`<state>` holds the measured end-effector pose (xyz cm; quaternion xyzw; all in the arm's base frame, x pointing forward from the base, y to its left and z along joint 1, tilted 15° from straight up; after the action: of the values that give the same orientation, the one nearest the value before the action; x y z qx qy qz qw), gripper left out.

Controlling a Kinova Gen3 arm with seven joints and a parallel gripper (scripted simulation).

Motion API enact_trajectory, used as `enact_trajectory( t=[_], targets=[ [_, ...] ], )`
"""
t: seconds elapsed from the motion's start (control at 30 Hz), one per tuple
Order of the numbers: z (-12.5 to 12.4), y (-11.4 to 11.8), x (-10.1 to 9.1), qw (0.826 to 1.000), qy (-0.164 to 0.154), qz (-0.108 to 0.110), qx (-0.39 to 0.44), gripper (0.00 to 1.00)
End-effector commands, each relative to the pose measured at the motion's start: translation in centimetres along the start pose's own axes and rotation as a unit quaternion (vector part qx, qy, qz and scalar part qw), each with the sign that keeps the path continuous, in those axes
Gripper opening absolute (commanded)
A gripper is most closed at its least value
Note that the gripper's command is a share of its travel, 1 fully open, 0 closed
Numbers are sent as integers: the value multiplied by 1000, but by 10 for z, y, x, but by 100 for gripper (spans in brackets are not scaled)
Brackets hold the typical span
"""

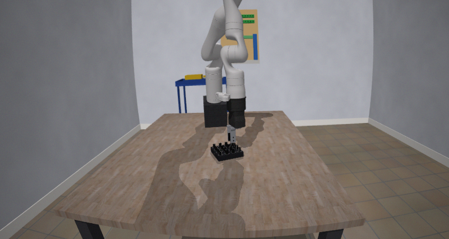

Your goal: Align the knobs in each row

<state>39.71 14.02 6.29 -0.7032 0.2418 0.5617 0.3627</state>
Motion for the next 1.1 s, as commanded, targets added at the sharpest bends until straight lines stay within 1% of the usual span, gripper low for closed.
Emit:
enact_trajectory(
  t=[0.0, 0.47, 1.07],
  targets=[
    [-4, 1, 5, 1000, 2, 1, 2, 46],
    [-5, 0, 15, 1000, 2, 0, 2, 46],
    [-5, 0, 16, 1000, 2, 0, 2, 46]
  ],
)
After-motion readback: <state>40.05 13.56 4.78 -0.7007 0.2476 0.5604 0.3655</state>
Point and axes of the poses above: the point where the finger pads meet when closed, its own x axis out along the fingers, its own y axis across the jaws, z = x × y, the point moved 3 cm from there along -x, back along the fingers, and after that the axes turned 8 degrees about -x, right-handed, at the moved point
